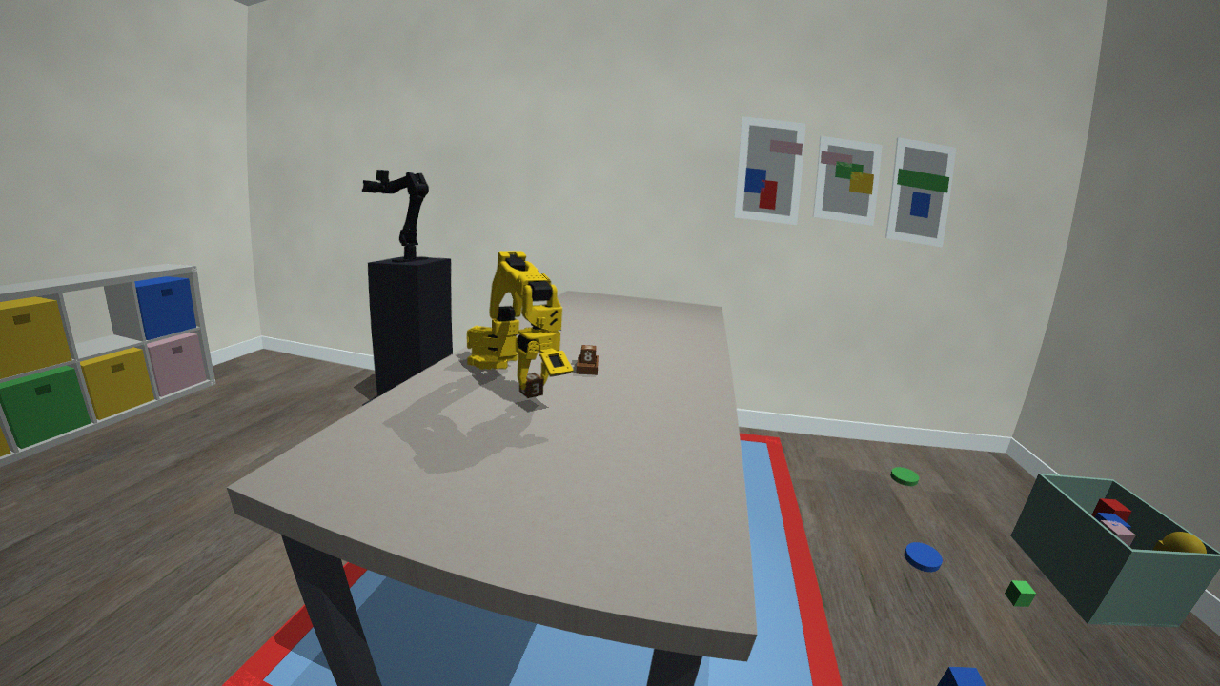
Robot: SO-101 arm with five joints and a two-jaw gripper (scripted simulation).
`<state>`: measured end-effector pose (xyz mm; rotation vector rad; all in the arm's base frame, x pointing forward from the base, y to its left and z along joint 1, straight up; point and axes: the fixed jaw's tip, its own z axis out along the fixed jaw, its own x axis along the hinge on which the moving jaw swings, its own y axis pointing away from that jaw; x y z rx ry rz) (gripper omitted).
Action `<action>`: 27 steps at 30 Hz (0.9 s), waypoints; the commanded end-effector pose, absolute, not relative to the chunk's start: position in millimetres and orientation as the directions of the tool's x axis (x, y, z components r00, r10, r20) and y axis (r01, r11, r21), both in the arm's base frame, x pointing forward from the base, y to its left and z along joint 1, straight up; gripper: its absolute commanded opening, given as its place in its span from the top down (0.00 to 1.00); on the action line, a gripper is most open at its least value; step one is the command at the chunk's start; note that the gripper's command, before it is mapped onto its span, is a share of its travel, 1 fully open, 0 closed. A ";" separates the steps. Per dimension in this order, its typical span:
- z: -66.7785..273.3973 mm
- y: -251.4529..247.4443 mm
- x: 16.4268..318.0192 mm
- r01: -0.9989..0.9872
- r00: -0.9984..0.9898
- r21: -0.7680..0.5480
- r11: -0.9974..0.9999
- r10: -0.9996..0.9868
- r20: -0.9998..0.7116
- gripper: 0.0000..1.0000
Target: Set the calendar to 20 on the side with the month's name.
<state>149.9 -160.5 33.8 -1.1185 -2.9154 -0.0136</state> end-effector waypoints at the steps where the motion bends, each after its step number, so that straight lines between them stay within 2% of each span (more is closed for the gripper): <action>1: 59.4 -166.9 156.1 0.673 -0.738 -0.006 0.739 0.672 -0.056 1.00; 9: 74.4 -163.9 155.4 0.673 -0.738 -0.006 0.739 0.672 -0.056 1.00; 27: 75.3 -163.7 155.4 0.673 -0.738 -0.006 0.739 0.672 -0.056 1.00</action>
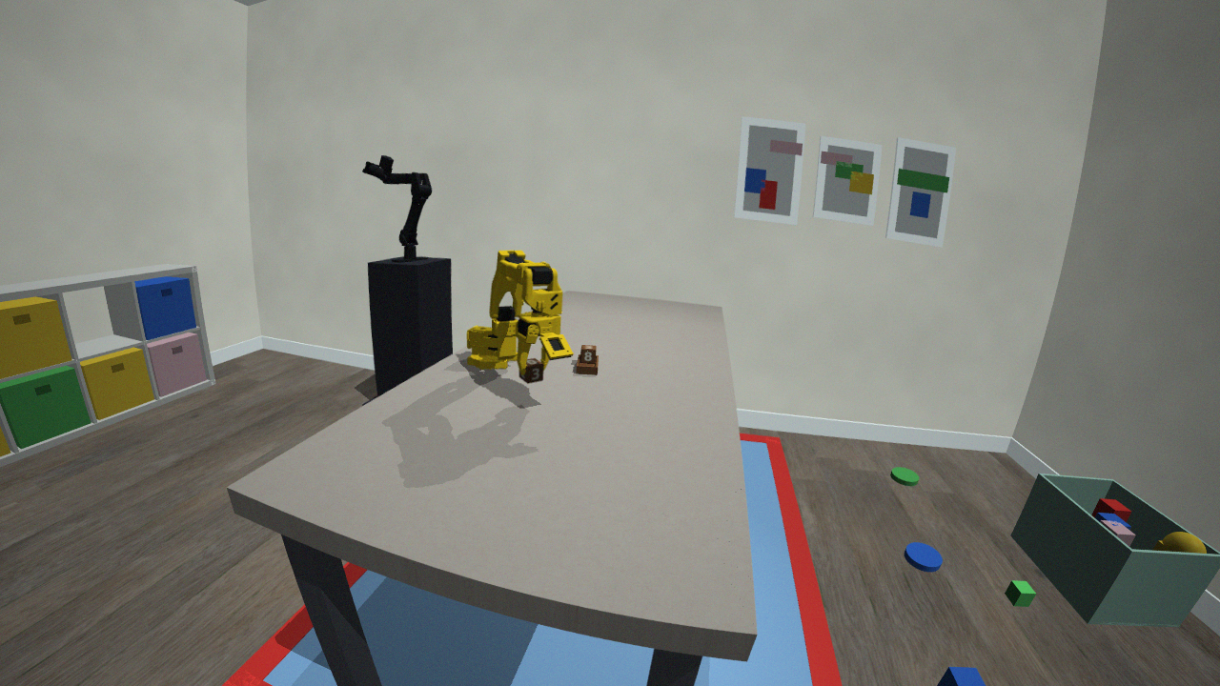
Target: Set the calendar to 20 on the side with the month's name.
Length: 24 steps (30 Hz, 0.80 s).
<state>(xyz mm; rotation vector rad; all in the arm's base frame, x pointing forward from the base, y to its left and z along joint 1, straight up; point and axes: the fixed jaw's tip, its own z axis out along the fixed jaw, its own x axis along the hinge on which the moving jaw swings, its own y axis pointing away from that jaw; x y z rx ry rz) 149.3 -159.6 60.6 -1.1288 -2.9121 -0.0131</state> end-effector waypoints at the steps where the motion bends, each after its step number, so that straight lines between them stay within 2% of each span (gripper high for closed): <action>1: 75.3 -163.7 155.4 0.673 -0.738 -0.006 0.739 0.672 -0.056 1.00; 24: 75.3 -163.4 155.0 0.636 -0.771 -0.009 0.772 0.634 -0.056 1.00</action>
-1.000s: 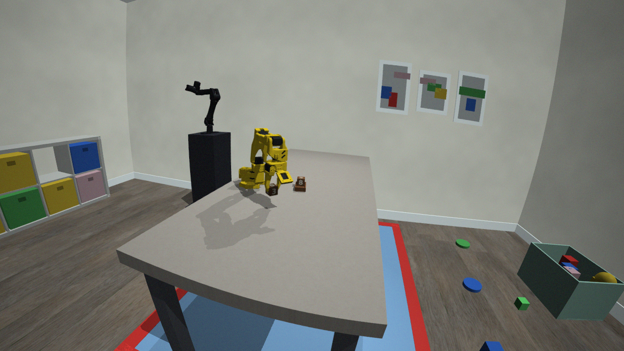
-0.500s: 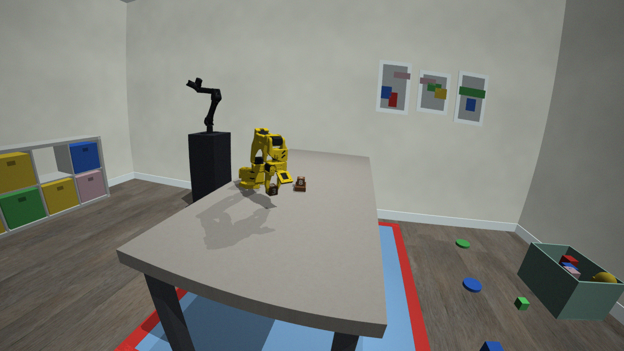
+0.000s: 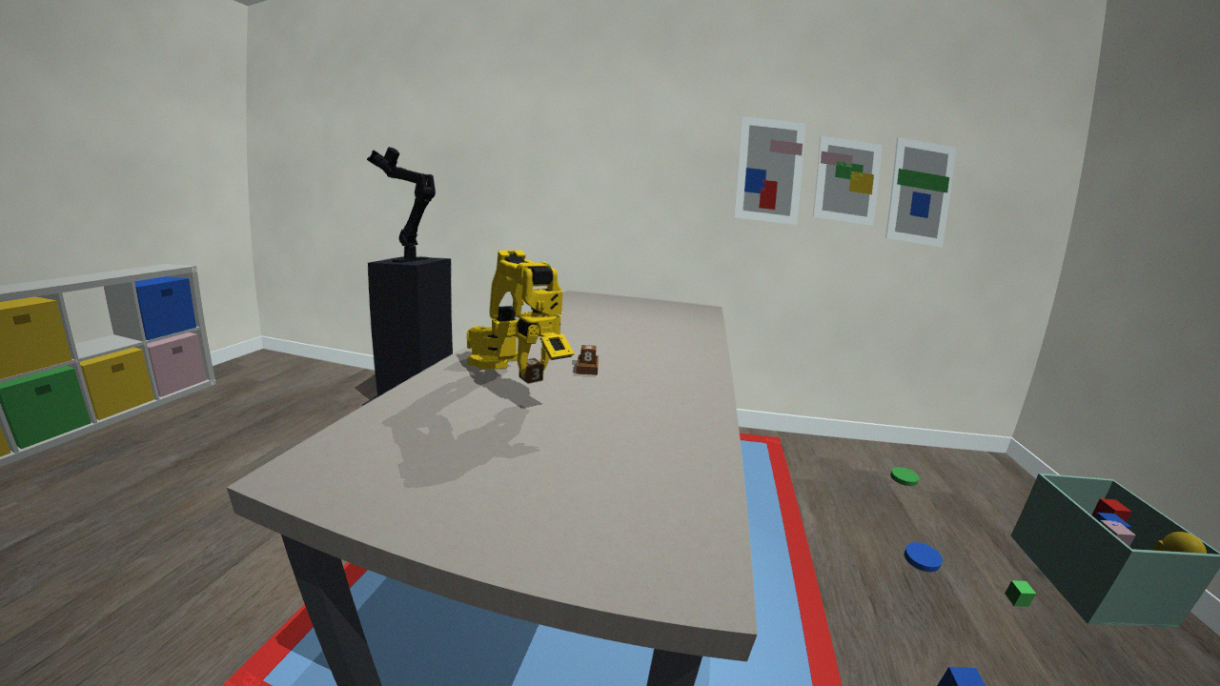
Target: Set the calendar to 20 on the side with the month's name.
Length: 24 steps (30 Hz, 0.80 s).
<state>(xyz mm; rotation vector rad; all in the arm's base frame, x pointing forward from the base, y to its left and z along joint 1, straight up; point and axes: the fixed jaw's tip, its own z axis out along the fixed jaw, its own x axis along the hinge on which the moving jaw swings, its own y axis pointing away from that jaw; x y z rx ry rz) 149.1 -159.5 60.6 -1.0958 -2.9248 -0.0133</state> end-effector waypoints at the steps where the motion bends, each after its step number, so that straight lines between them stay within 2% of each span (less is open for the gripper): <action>1: 75.3 -163.4 155.0 0.629 -0.777 -0.009 0.777 0.628 -0.056 1.00; 15: 75.2 -162.7 153.8 0.484 -0.874 -0.019 0.875 0.482 -0.054 1.00; 24: 75.1 -162.1 152.2 0.280 -0.959 -0.030 0.960 0.278 -0.048 1.00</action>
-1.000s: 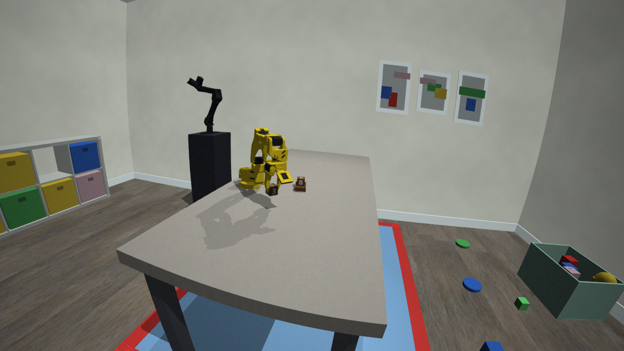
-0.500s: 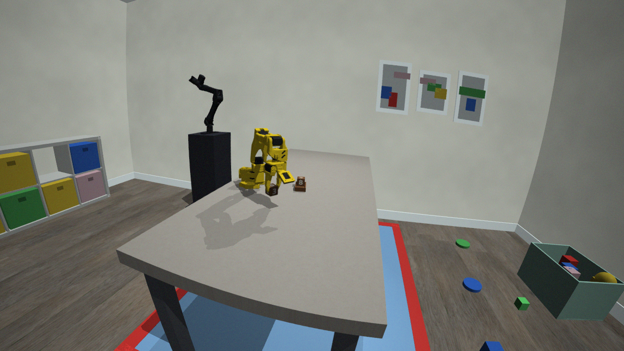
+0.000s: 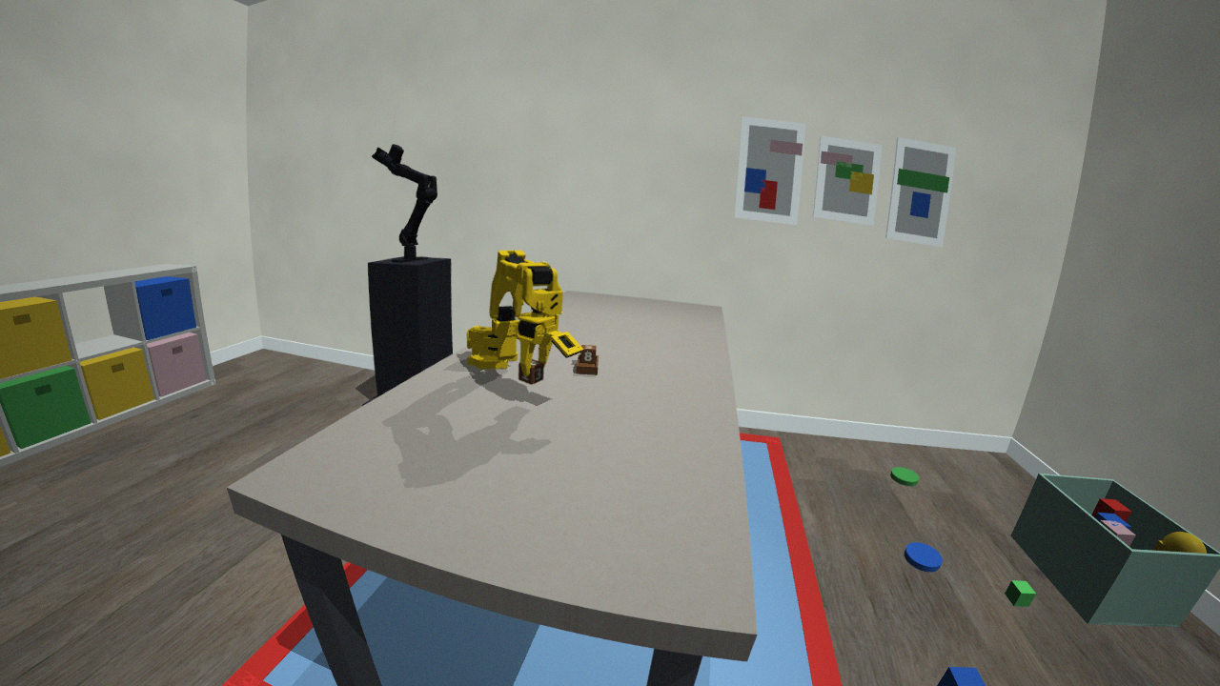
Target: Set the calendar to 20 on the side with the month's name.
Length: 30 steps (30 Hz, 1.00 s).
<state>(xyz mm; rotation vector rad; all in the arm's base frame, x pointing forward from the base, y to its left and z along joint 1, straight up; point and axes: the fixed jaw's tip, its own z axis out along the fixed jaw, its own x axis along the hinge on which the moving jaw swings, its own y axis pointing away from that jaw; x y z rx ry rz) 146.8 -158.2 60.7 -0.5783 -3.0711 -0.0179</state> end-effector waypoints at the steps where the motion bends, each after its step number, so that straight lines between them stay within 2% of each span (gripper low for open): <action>1: 75.1 -162.0 152.0 0.252 -0.967 -0.032 0.967 0.250 -0.047 1.00; 6: 75.1 -161.8 150.7 0.096 -0.995 -0.039 0.995 0.095 -0.042 1.00; 8: 75.1 -161.8 150.7 0.096 -0.995 -0.039 0.995 0.095 -0.042 1.00; 16: 75.0 -162.0 148.5 -0.193 -0.981 -0.049 0.980 -0.194 -0.029 1.00; 23: 74.9 -162.8 146.4 -0.458 -0.888 -0.055 0.887 -0.459 -0.014 1.00; 25: 74.9 -162.8 146.4 -0.458 -0.888 -0.055 0.887 -0.459 -0.014 1.00; 30: 74.9 -163.7 145.0 -0.633 -0.773 -0.057 0.772 -0.634 -0.002 1.00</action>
